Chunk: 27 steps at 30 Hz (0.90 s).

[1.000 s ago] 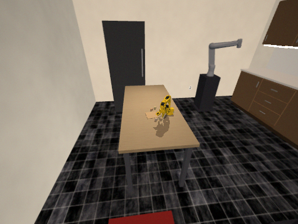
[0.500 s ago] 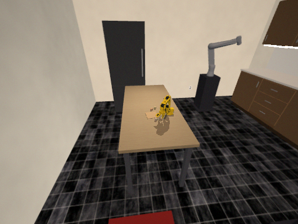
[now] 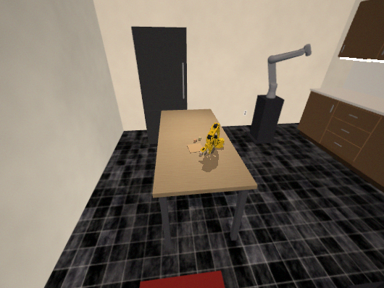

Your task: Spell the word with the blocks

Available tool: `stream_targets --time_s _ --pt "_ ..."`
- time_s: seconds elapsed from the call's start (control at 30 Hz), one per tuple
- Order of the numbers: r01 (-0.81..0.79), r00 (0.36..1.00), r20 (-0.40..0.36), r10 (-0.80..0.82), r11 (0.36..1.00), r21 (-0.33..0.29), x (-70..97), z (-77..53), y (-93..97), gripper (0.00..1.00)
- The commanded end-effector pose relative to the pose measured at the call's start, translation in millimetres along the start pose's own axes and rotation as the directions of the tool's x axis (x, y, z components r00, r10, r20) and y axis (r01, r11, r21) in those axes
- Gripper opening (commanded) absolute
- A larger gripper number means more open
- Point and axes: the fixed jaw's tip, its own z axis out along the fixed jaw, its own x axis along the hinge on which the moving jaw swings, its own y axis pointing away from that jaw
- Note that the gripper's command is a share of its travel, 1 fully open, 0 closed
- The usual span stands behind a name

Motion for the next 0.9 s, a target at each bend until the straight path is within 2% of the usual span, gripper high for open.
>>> stream_targets --time_s 0.0,0.47,0.87 --pt "0.001 0.999 0.046 0.001 1.0 -0.028 -6.1 -5.4 4.4 0.32" --pt "0.001 0.999 0.046 0.001 1.0 -0.028 -6.1 -4.9 4.0 0.31" --pt "0.001 0.999 0.047 0.001 1.0 -0.028 -6.2 -4.9 1.2 0.26"
